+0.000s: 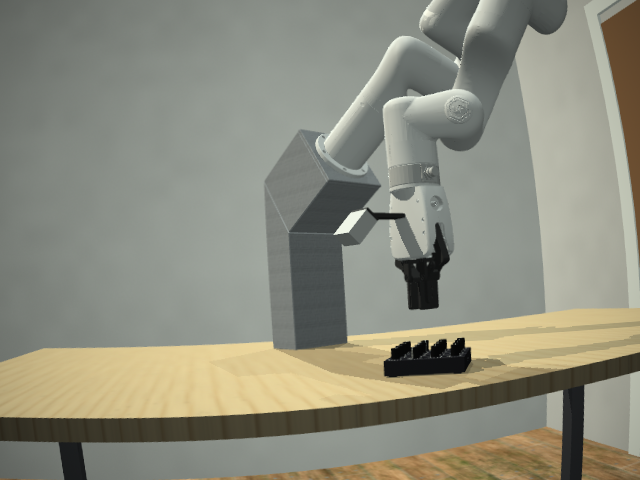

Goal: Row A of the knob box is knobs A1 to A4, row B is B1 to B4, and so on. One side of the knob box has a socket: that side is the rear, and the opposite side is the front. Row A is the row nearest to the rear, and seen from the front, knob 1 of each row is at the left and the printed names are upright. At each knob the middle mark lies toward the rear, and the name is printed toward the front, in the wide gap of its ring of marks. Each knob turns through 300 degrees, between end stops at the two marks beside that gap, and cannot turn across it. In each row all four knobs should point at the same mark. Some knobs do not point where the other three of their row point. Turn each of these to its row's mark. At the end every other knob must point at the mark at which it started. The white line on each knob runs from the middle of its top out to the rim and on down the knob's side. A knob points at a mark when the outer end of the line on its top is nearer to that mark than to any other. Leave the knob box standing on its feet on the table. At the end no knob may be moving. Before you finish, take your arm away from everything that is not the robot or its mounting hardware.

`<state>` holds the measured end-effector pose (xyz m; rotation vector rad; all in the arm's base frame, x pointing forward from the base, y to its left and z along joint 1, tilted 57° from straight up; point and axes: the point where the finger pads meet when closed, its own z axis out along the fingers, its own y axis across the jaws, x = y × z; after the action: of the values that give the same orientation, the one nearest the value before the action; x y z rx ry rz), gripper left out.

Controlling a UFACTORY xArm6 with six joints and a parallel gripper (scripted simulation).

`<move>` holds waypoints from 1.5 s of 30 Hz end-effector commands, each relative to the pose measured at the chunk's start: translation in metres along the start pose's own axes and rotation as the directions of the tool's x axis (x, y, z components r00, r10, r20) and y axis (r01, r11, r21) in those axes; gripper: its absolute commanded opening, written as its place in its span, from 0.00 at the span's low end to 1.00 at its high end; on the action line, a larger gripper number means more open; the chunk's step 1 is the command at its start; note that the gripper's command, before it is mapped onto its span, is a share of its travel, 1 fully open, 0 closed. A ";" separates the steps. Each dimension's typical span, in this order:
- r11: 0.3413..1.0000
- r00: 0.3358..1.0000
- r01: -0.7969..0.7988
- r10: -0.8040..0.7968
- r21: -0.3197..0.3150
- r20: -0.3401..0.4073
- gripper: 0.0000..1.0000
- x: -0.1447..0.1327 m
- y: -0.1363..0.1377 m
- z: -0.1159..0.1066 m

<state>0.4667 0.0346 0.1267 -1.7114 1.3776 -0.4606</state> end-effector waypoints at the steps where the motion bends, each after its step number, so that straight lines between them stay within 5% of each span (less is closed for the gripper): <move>1: 0.988 0.988 0.155 -0.155 0.014 -0.011 0.19 0.000 0.000 -0.001; 14: 0.912 0.912 0.411 -0.411 0.011 -0.014 0.19 0.000 0.000 -0.003; 45: 0.907 0.907 0.421 -0.421 0.010 -0.015 0.19 0.000 0.000 -0.003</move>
<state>0.4644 0.0333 0.1285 -2.0029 1.0019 -0.7167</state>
